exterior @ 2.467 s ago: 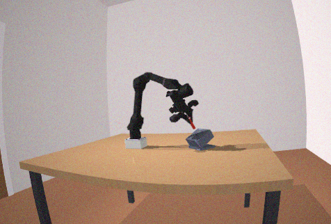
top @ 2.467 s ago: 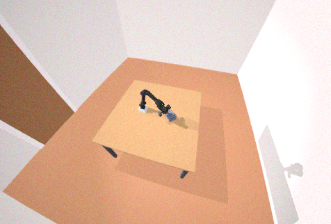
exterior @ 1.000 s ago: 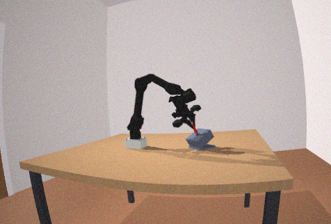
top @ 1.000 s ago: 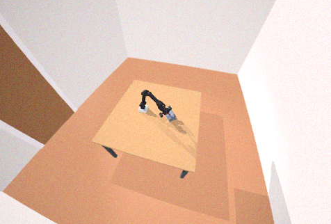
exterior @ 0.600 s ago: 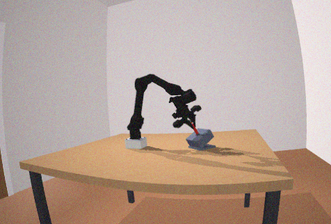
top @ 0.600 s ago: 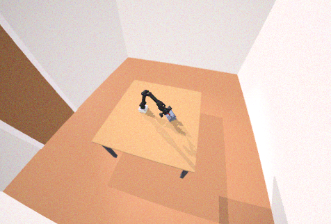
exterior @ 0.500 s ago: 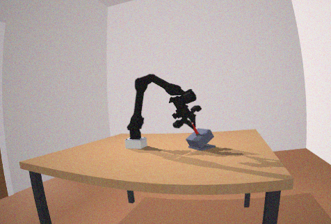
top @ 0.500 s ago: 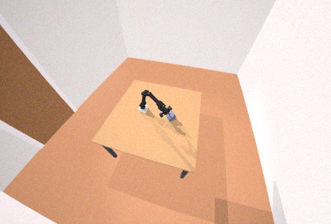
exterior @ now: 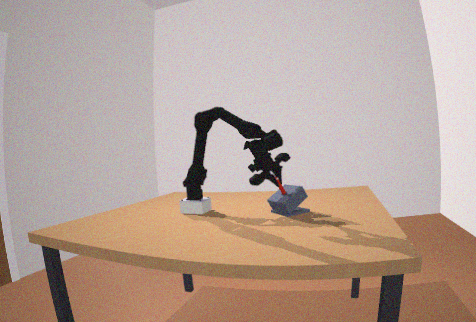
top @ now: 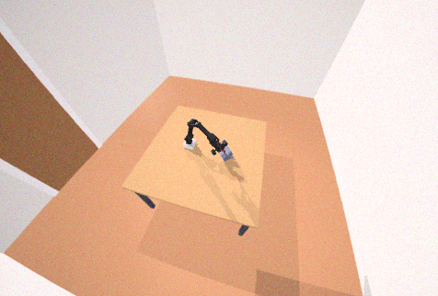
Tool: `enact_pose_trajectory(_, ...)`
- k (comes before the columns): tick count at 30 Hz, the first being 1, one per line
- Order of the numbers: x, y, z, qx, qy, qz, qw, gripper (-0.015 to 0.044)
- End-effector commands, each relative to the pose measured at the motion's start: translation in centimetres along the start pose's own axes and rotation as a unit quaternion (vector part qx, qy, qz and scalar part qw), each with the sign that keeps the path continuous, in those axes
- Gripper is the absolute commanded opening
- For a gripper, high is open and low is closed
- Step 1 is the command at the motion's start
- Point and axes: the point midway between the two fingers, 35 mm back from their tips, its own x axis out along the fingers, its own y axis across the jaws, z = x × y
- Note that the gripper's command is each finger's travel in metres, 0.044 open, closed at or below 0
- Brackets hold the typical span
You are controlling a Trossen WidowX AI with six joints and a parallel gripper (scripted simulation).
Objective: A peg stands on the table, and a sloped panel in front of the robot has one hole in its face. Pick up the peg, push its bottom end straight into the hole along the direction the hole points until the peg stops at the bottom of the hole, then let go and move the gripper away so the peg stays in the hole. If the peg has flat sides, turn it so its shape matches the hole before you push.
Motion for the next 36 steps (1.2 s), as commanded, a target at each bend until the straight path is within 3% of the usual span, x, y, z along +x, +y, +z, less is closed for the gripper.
enact_pose_trajectory(1, 0.2, 0.0, 0.0, 0.002, 0.001, 0.001, 1.0, 0.0)
enact_pose_trajectory(36, 1.8, 0.0, 0.0, 0.002, 0.001, 0.0, 1.0, 0.0)
